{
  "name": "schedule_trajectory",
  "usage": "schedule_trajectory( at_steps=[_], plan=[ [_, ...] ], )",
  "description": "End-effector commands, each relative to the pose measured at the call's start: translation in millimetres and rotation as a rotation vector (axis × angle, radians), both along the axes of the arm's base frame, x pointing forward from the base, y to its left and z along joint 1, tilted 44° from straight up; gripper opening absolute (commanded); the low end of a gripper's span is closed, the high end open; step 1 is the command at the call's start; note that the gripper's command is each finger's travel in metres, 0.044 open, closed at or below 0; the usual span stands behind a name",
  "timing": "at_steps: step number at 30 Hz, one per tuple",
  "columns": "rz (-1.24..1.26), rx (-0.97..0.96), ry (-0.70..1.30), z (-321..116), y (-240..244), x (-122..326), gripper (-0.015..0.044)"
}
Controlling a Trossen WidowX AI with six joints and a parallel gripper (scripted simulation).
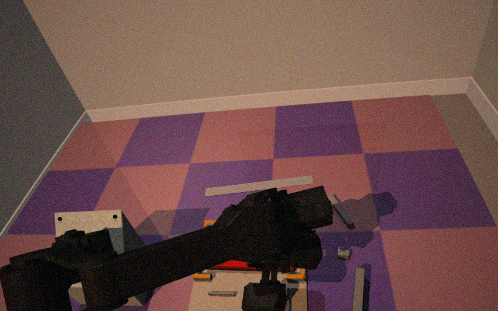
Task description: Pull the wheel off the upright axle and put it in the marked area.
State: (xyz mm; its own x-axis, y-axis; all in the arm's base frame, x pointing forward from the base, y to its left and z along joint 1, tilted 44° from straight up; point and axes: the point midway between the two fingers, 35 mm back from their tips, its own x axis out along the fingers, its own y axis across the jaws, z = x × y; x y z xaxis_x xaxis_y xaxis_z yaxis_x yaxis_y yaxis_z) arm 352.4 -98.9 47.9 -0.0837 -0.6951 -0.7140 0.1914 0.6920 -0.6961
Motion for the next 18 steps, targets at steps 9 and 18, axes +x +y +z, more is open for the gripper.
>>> schedule_trajectory(
  at_steps=[9,18],
  plan=[
    [0.021,0.01,0.034,-9.2,5.2,-3.1,0.03],
    [0.021,0.011,0.033,-29.2,-13.4,-3.7,0.03]
  ],
)
